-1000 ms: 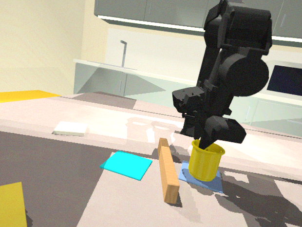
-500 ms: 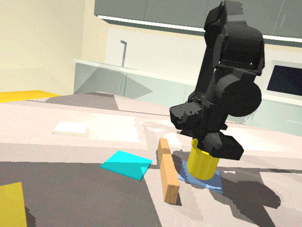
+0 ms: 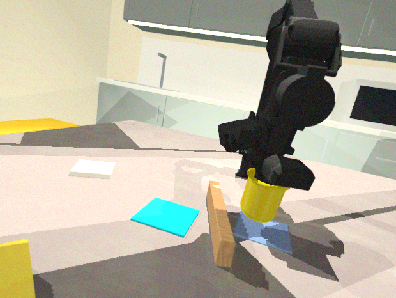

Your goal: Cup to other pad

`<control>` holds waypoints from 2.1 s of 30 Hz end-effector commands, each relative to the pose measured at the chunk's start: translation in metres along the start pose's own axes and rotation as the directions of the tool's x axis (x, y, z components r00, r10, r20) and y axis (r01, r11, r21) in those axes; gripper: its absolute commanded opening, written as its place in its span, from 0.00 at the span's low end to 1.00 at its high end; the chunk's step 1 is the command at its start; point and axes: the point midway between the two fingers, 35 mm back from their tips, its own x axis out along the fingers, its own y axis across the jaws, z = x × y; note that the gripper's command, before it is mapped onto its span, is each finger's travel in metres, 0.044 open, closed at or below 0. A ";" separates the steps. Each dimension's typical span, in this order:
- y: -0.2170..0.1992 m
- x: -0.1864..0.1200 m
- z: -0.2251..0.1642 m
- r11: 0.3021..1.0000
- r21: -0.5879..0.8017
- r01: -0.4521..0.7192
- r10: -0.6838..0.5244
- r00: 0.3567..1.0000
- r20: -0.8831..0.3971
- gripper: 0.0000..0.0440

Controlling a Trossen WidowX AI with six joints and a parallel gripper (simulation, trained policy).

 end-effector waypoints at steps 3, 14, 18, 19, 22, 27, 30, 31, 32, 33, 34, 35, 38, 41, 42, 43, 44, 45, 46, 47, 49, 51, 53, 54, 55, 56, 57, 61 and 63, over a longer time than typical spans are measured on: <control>-0.003 -0.020 0.008 0.997 0.055 -0.046 0.046 0.999 0.000 0.01; -0.005 -0.046 0.037 0.980 0.158 -0.123 0.121 0.992 0.025 0.02; -0.006 -0.051 0.050 0.969 0.193 -0.152 0.147 0.988 0.043 0.01; -0.006 -0.051 0.054 0.966 0.202 -0.160 0.153 0.987 0.049 0.01; -0.006 -0.053 0.066 0.957 0.227 -0.181 0.170 0.983 0.066 0.01; -0.007 -0.052 0.084 0.941 0.266 -0.212 0.193 0.977 0.094 0.00; -0.007 -0.050 0.095 0.931 0.286 -0.226 0.203 0.973 0.109 0.00; -0.007 -0.049 0.098 0.928 0.293 -0.231 0.206 0.972 0.114 0.00; -0.007 -0.048 0.101 0.925 0.299 -0.234 0.208 0.971 0.118 0.00; -0.007 -0.046 0.104 0.922 0.304 -0.238 0.210 0.970 0.122 0.00; -0.007 -0.045 0.107 0.920 0.310 -0.241 0.212 0.969 0.126 0.00; -0.007 -0.043 0.110 0.917 0.315 -0.244 0.213 0.968 0.129 0.00; -0.008 -0.037 0.117 0.910 0.330 -0.251 0.217 0.966 0.138 0.00; -0.007 -0.030 0.123 0.904 0.342 -0.257 0.219 0.965 0.145 0.00; -0.007 -0.027 0.124 0.902 0.345 -0.258 0.220 0.964 0.147 0.00; -0.007 -0.025 0.125 0.901 0.348 -0.260 0.220 0.964 0.149 0.00; -0.007 -0.022 0.127 0.899 0.351 -0.261 0.221 0.964 0.151 0.00; -0.007 -0.019 0.128 0.898 0.354 -0.262 0.221 0.963 0.152 0.00; -0.007 -0.016 0.128 0.896 0.357 -0.263 0.222 0.963 0.153 0.00; -0.007 -0.014 0.129 0.895 0.359 -0.264 0.222 0.963 0.154 0.00; -0.007 -0.008 0.130 0.893 0.364 -0.264 0.222 0.963 0.156 0.01; -0.007 -0.002 0.131 0.891 0.369 -0.264 0.220 0.963 0.156 0.01; -0.008 0.003 0.130 0.890 0.373 -0.261 0.218 0.964 0.155 0.02; -0.008 0.006 0.130 0.890 0.376 -0.259 0.216 0.964 0.154 0.03; -0.009 0.009 0.130 0.889 0.378 -0.257 0.214 0.965 0.153 0.04; -0.010 0.011 0.130 0.889 0.381 -0.254 0.211 0.966 0.151 0.05; -0.010 0.014 0.129 0.889 0.384 -0.251 0.209 0.967 0.149 0.07; -0.013 0.023 0.129 0.887 0.391 -0.247 0.204 0.968 0.149 0.11; -0.014 0.027 0.130 0.885 0.394 -0.247 0.203 0.968 0.150 0.14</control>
